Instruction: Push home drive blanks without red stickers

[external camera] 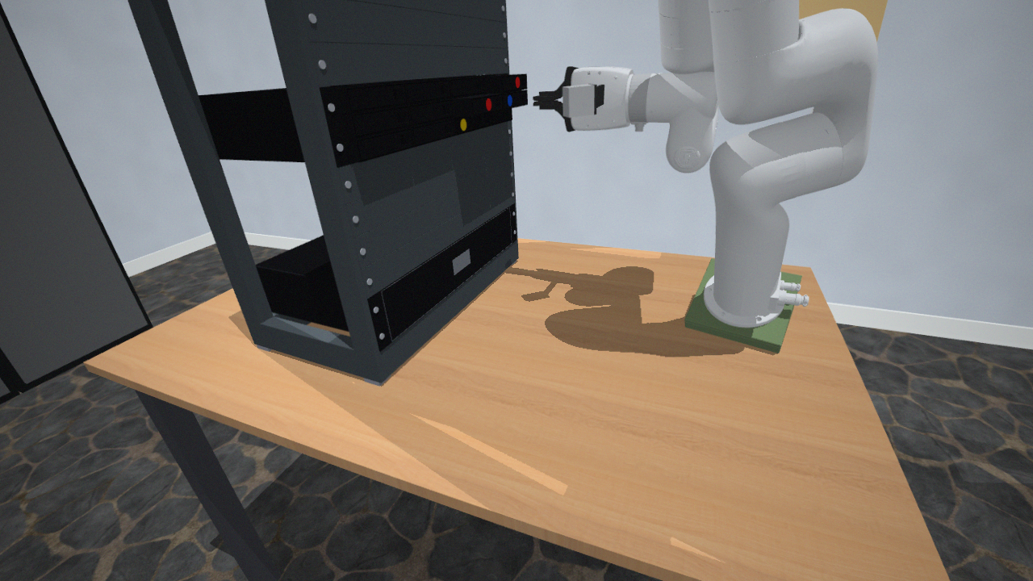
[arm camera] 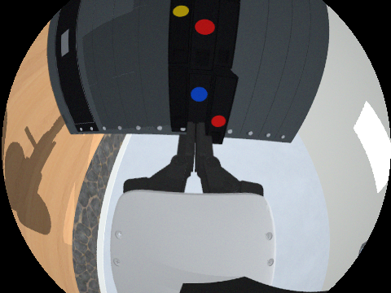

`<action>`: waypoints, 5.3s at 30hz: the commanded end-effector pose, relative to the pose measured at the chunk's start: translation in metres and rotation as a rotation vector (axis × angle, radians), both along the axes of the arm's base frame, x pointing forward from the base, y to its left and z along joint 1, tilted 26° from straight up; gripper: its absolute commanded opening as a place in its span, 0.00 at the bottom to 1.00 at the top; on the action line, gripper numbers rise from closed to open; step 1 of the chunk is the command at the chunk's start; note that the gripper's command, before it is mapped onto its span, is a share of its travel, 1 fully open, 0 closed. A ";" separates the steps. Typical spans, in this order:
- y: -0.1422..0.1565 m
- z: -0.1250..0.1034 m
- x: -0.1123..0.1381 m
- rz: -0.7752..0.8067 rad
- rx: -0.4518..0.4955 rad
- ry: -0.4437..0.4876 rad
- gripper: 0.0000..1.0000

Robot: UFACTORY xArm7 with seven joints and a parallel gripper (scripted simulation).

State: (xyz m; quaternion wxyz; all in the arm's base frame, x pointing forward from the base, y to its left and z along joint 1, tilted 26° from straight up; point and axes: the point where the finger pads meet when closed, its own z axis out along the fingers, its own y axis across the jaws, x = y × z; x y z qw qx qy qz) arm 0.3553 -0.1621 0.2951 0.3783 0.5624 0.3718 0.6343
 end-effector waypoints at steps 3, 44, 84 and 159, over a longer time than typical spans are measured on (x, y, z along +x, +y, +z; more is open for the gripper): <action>-0.001 0.002 0.020 -0.005 -0.002 -0.001 0.00; -0.001 0.003 0.036 -0.005 -0.002 -0.001 0.00; 0.000 0.005 0.059 -0.005 -0.002 -0.001 0.00; 0.001 0.007 0.076 -0.005 -0.002 -0.001 0.00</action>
